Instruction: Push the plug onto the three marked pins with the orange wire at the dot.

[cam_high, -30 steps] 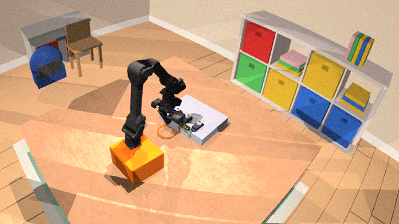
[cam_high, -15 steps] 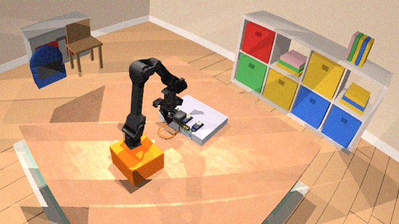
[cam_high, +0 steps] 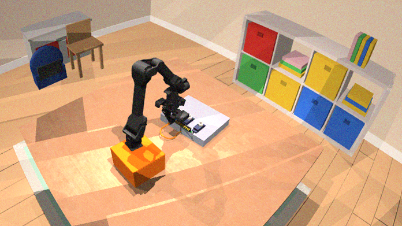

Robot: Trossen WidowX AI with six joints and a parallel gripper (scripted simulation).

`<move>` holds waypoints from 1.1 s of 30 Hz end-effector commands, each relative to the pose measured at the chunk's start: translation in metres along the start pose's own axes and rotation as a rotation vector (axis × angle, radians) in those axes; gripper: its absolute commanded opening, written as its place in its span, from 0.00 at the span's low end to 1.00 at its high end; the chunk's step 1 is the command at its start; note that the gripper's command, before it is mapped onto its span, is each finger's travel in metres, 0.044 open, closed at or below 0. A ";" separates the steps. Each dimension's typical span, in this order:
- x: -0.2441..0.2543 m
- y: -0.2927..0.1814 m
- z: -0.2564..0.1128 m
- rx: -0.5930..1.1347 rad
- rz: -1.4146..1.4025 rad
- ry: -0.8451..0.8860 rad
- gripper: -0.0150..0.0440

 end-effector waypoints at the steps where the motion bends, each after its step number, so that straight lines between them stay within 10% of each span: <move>1: -0.001 0.005 -0.002 -0.006 -0.003 -0.004 0.25; 15: -0.002 0.012 -0.002 -0.007 -0.003 -0.005 0.25; 33: -0.002 0.006 -0.059 -0.007 -0.003 -0.004 1.00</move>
Point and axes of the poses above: the point midway between the two fingers, 35 mm back from their tips, its own z axis out along the fingers, its own x axis across the jaws, y = z × x, the point moved 3 cm from there along -z, back along the fingers, and after that the axes turned 10 degrees about -z, right-handed, at the moved point
